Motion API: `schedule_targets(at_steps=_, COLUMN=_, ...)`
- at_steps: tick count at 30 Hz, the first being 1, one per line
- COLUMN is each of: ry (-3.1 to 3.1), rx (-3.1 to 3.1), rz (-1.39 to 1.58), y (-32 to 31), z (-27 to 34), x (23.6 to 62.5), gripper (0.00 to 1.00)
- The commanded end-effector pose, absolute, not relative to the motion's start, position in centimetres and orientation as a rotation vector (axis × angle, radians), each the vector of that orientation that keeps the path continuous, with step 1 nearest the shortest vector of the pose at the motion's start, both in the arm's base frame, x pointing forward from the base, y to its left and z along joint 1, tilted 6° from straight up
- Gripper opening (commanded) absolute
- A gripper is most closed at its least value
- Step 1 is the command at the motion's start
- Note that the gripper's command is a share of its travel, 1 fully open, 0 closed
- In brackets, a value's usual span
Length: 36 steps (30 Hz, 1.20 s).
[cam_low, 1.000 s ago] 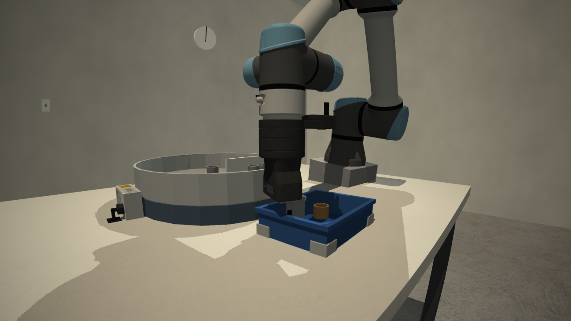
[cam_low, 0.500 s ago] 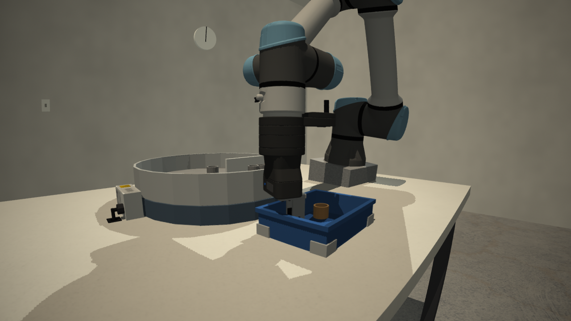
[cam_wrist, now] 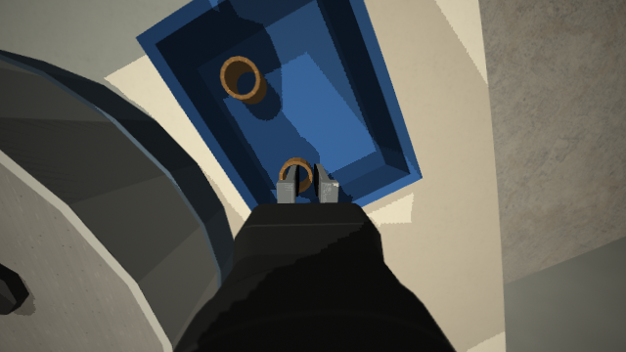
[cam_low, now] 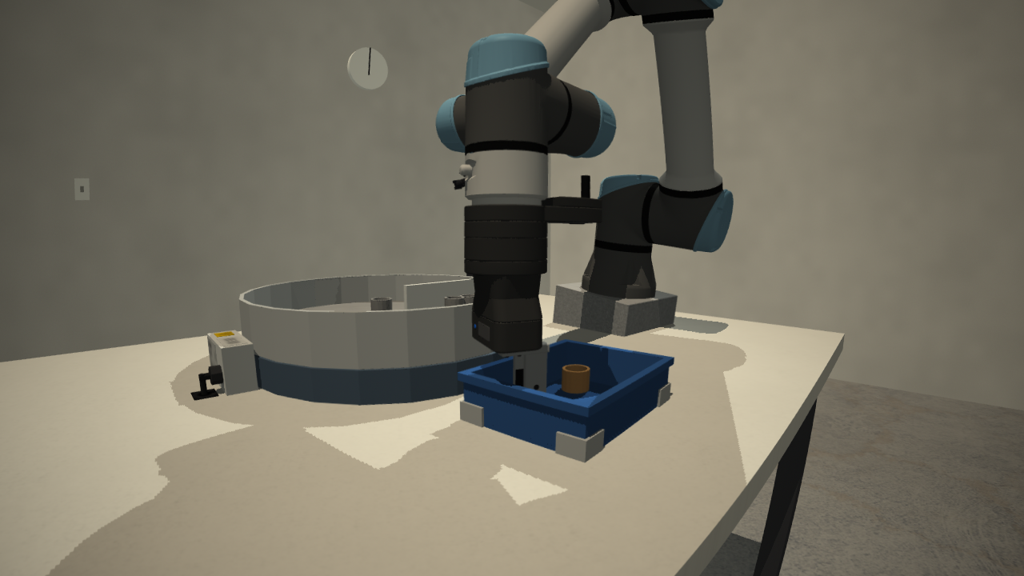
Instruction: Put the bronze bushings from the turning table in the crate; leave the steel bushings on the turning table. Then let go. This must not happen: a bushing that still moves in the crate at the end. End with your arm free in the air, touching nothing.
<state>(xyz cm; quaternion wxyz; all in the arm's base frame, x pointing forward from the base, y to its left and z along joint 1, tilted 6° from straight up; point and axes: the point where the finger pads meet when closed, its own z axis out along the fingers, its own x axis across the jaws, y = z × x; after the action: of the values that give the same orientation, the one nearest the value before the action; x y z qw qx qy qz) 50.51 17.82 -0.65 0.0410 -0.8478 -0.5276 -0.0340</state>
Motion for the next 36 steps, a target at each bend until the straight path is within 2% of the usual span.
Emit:
schedule_targets(at_steps=1, ry=-1.616, rx=-2.597, rz=-0.107, y=17.8, z=-0.2, x=50.6, gripper=0.42)
schedule_targets(at_steps=36, ry=-1.616, rx=-2.597, rz=-0.108, y=17.7, z=1.0, x=50.6, gripper=0.42)
